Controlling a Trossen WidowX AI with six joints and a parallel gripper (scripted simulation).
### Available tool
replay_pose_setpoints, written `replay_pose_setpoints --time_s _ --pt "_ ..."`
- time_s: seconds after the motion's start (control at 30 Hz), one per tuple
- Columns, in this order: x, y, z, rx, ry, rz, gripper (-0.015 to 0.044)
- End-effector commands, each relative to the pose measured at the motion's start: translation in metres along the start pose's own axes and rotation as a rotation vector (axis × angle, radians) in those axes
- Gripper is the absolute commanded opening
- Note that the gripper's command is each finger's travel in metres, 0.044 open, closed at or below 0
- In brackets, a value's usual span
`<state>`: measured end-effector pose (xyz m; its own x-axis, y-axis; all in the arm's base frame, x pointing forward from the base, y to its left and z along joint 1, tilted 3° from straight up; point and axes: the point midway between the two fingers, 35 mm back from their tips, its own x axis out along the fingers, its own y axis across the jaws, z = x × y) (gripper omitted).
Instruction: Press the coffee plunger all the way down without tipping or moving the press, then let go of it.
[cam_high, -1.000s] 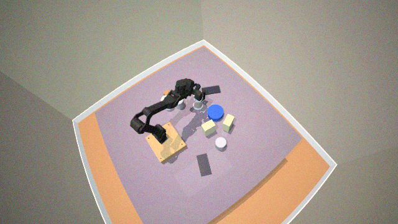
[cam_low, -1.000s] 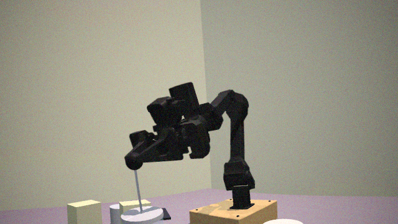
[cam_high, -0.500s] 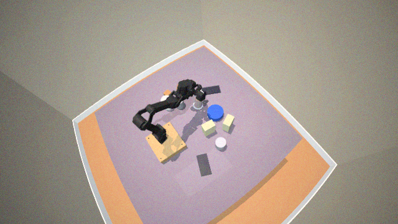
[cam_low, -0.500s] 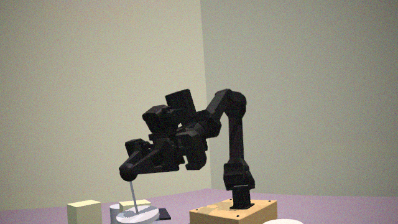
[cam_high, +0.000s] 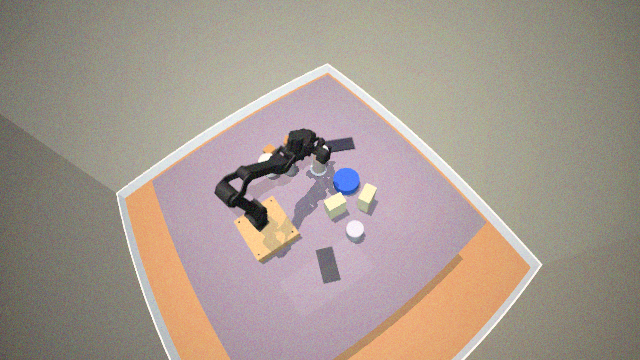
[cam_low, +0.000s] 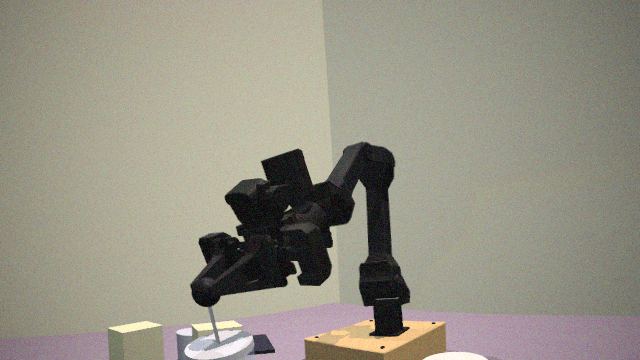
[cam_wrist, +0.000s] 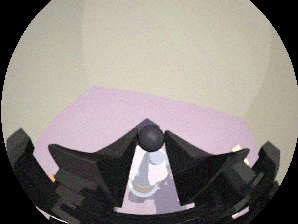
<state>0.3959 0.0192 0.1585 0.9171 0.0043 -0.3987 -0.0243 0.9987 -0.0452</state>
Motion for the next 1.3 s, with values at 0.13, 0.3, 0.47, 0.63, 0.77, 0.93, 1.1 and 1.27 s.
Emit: replay_pose_setpoints --time_s 0.13,0.3,0.47,0.63,0.77,0.93,1.1,1.27 --pt "0.0085 -0.0001 -0.0270 -0.013 0.090 0.000 0.0123" --pt "0.0090 -0.0001 -0.0260 -0.013 0.090 0.000 0.0123" --pt "0.0095 -0.0001 -0.0250 -0.013 0.090 0.000 0.0123" --pt "0.0100 -0.0001 -0.0242 -0.013 0.090 0.000 0.0123" --pt "0.0104 0.0000 -0.0238 -0.013 0.090 0.000 0.0123" --pt "0.0108 0.0000 -0.0232 -0.013 0.090 0.000 0.0123" --pt "0.0111 0.0000 -0.0227 -0.013 0.090 0.000 0.0123" --pt "0.0115 0.0000 -0.0223 -0.013 0.090 0.000 0.0123"
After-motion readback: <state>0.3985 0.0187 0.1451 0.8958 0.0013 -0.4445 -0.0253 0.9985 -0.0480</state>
